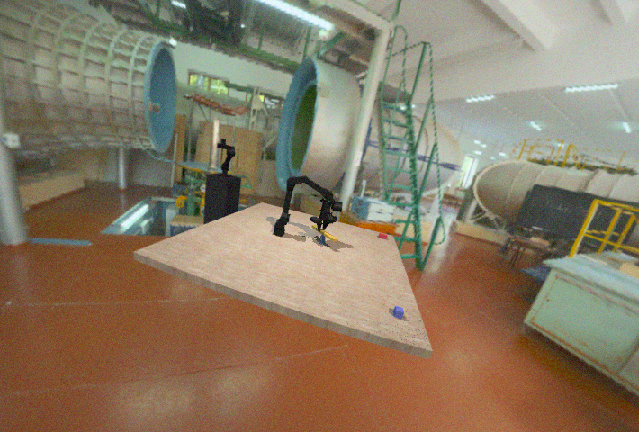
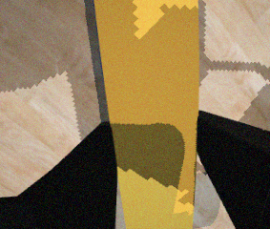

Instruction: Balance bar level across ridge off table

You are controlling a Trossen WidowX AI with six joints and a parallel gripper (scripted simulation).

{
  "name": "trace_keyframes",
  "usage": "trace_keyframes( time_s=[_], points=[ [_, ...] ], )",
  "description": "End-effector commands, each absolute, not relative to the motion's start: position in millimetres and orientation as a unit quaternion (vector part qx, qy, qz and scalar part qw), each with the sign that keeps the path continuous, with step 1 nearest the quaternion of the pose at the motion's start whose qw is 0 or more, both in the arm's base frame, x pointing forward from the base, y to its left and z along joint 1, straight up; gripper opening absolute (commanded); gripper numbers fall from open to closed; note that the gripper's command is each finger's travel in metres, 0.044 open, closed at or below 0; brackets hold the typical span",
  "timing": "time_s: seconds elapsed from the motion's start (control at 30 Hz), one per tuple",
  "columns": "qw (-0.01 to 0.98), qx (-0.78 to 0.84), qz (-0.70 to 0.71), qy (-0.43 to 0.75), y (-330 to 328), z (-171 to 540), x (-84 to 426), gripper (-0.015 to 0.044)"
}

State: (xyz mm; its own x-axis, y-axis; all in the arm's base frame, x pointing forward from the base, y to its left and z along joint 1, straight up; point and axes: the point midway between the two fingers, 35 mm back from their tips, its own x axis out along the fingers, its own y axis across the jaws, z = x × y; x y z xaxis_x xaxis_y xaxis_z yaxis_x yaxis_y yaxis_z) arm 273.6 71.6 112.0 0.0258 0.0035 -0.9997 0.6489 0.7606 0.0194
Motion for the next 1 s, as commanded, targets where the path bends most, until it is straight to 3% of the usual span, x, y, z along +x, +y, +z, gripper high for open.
trace_keyframes(
  time_s=[0.0,0.97],
  points=[
    [0.670,0.250,-0.241,0.656,71.9,111.1,273.0,0.0000],
    [0.670,0.250,-0.241,0.656,72.2,111.7,273.0,0.0000]
  ],
)
